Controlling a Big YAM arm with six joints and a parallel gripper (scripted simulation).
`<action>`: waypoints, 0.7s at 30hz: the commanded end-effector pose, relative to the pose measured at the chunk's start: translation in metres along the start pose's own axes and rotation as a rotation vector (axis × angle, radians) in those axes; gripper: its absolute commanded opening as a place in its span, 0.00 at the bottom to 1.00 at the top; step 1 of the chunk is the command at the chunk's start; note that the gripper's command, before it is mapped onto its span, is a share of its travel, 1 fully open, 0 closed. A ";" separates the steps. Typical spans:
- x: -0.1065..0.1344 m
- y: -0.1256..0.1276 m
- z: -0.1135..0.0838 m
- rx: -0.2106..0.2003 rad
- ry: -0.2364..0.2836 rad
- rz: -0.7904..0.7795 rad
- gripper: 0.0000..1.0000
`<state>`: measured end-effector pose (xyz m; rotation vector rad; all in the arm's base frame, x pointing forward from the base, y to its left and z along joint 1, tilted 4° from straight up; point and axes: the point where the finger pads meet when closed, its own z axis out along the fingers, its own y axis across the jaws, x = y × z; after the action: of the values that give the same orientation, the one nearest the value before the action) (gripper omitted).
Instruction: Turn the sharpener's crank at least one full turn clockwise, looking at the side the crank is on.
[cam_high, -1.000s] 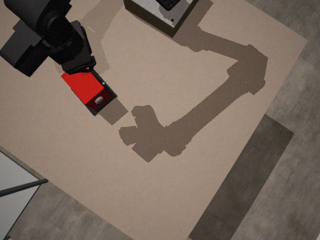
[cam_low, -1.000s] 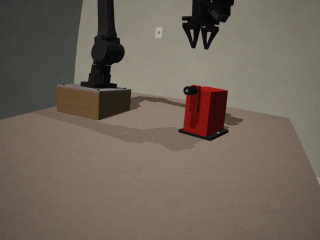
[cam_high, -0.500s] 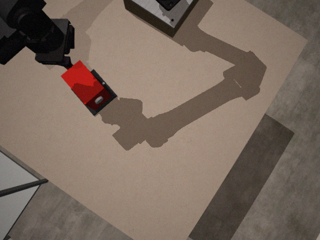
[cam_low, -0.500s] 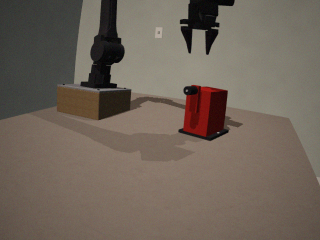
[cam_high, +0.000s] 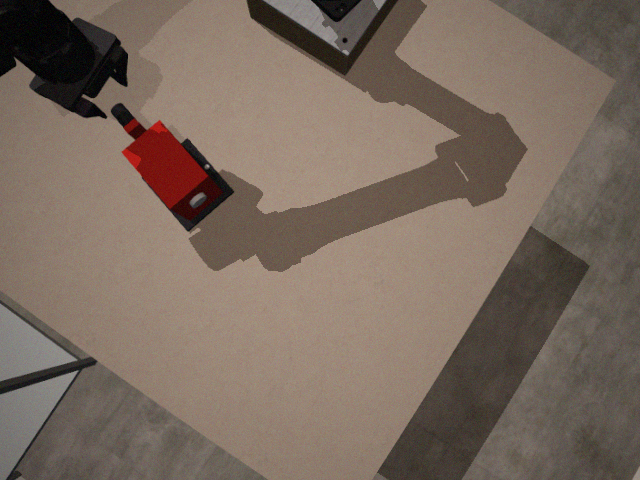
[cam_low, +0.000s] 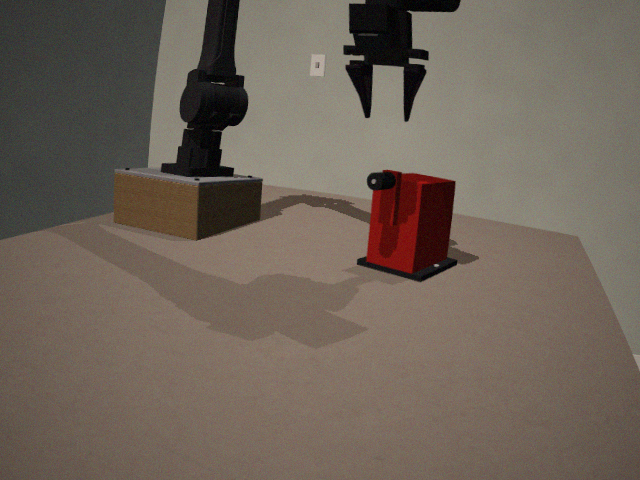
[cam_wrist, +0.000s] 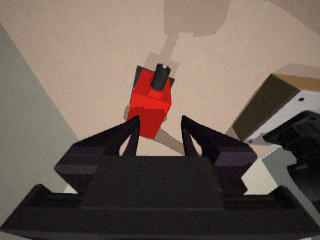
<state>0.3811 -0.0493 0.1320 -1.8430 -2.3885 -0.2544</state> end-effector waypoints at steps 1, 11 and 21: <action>-0.030 0.020 -0.018 -0.062 -0.026 0.160 0.51; -0.037 0.018 -0.023 -0.082 -0.020 0.322 0.51; -0.037 -0.001 0.035 -0.016 0.007 0.337 0.51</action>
<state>0.3860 -0.0830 0.0984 -2.1991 -2.0333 -0.2506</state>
